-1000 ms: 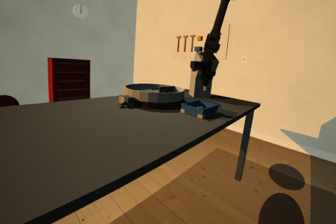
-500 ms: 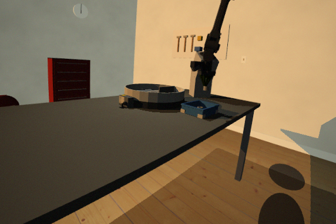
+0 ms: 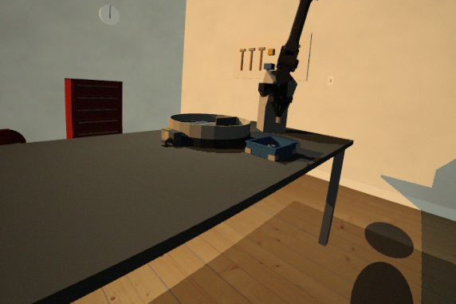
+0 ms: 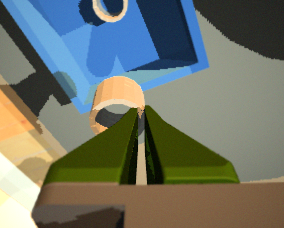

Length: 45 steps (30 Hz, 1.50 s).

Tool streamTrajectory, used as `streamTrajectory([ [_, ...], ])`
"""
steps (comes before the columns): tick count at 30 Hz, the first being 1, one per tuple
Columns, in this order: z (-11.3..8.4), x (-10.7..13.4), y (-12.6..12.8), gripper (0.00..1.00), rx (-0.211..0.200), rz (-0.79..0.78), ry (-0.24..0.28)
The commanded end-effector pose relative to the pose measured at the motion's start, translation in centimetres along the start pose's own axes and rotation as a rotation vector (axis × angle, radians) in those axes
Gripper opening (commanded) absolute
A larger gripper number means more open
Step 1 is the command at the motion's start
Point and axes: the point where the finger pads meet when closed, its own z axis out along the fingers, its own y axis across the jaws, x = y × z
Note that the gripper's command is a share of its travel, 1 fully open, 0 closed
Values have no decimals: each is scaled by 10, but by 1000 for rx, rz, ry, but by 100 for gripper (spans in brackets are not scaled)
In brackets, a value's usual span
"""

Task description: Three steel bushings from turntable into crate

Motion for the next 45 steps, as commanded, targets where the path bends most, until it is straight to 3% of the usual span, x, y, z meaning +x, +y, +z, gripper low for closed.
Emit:
streamTrajectory([
  [1,-15,-13,19,0,-37,6,-34],
  [45,-15,-11,23,0,-37,1,-32],
])
